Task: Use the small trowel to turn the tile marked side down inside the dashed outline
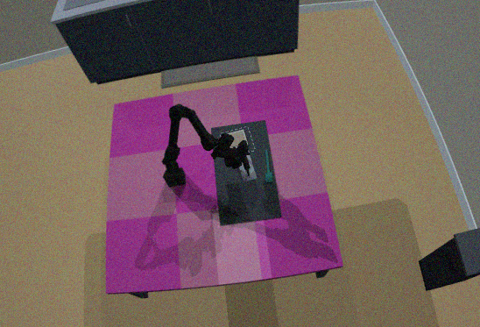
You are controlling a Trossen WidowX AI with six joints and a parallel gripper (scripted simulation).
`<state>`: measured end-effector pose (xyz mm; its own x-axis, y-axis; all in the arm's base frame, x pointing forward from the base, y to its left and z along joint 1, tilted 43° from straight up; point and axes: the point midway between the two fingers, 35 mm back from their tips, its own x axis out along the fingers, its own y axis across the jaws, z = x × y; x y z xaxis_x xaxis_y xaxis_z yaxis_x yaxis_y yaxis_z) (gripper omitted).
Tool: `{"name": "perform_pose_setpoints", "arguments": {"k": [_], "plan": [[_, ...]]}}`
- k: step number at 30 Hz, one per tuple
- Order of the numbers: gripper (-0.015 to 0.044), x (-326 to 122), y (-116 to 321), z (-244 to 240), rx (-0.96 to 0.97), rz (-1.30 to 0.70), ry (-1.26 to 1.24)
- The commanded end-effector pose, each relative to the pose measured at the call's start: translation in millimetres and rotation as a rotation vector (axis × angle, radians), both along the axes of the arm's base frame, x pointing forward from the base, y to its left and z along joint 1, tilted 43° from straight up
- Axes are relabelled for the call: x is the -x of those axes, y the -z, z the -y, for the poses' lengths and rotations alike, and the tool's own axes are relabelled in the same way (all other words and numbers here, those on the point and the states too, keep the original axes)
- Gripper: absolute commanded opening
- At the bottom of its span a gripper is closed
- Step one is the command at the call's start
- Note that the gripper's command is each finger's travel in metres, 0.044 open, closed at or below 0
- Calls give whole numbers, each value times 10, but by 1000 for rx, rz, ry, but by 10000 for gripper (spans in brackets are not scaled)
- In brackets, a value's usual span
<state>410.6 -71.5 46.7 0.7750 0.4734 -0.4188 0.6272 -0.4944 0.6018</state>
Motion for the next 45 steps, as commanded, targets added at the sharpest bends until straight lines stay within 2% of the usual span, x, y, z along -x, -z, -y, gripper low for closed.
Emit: {"name": "perform_pose_setpoints", "arguments": {"k": [1, 21, 45], "plan": [[0, -7, -12, 20, 5, 8, 0], [0, 11, 38, 20, 2, -3, -4], [0, 636, 1231, 686, 23, 34, -71]]}}
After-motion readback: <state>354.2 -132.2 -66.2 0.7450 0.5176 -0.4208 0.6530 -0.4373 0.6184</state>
